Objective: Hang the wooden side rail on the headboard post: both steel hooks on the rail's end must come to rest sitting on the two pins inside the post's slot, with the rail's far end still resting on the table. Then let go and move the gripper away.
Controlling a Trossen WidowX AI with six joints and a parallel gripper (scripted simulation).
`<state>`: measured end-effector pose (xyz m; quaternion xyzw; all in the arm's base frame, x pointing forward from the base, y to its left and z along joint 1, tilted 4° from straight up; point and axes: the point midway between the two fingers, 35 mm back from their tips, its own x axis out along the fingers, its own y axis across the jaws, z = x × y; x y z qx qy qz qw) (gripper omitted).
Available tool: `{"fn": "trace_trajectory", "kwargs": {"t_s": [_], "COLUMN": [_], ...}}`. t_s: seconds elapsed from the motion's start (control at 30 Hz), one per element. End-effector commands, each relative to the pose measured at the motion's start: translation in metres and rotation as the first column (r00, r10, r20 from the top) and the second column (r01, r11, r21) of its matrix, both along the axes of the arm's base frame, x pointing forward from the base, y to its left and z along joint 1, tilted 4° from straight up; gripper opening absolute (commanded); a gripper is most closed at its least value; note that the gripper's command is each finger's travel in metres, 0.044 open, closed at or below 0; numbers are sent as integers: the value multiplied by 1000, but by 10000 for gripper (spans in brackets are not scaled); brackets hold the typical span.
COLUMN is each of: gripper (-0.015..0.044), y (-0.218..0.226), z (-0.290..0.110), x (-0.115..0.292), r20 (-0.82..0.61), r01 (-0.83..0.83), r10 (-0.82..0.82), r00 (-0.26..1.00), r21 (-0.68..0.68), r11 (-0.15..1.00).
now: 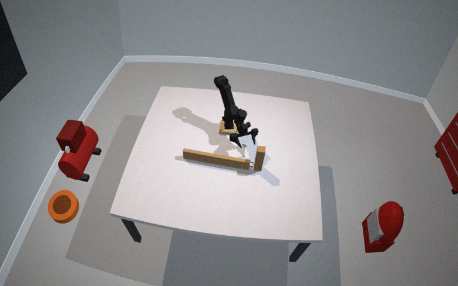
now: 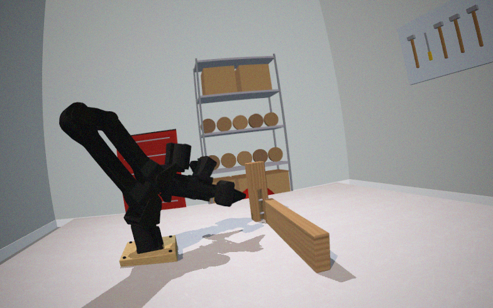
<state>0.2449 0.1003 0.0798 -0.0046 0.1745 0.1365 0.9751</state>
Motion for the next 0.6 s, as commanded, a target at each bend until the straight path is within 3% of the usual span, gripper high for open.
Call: {"fn": "trace_trajectory", "kwargs": {"t_s": [0.0,0.13,0.37,0.57], "gripper": [440,440,440,440], "y": [-1,-1,-7,-17], "z": [0,-1,1,16], "x": [0,4,36,53], "r20": [1,-15,-190,-298], "r01": [4,-13,-213,-410], "r10": [-4,12,177,351], "r00": [1000,1000,966,888], "r21": [-7,-31,-188,-166], "r11": [1000,999,959,897]}}
